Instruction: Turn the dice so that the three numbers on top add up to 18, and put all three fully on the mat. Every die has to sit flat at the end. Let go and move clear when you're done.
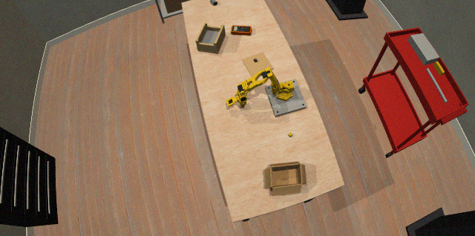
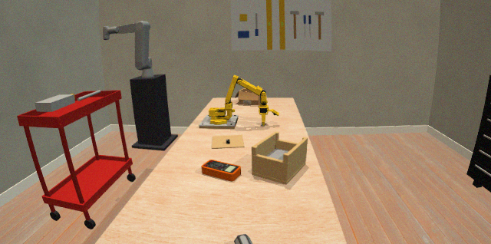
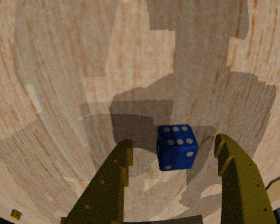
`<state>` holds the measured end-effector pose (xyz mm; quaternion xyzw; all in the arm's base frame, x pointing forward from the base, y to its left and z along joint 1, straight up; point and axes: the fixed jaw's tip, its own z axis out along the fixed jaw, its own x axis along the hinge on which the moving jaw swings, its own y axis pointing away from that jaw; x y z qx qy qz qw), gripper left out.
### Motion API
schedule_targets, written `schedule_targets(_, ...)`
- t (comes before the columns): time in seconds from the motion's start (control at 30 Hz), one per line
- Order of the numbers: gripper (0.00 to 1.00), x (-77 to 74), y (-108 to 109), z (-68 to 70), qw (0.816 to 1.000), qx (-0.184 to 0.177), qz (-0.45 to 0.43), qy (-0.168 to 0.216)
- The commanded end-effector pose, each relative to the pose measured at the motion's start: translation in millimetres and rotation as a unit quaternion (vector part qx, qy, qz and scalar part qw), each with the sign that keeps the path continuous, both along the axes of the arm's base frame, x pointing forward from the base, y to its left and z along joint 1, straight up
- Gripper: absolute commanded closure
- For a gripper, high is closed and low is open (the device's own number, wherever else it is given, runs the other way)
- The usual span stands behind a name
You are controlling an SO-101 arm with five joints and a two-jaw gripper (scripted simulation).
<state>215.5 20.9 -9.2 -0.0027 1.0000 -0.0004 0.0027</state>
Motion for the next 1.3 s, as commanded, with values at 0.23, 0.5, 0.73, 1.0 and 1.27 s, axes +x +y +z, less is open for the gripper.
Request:
schedule_targets(0.23, 0.75, -5.4, 1.3, -5.9, 1.000, 0.000, -0.001, 0.014)
schedule_targets(0.5, 0.77, -5.4, -0.2, -5.9, 1.000, 0.000, -0.001, 0.014)
schedule_targets(0.73, 0.81, -5.3, -2.0, -5.9, 1.000, 0.000, -0.001, 0.014)
schedule_targets(1.0, 0.87, -5.3, -5.5, -5.9, 1.000, 0.000, -0.001, 0.014)
schedule_targets(1.27, 0.91, -5.3, -7.8, -6.0, 1.000, 0.000, -0.001, 0.014)
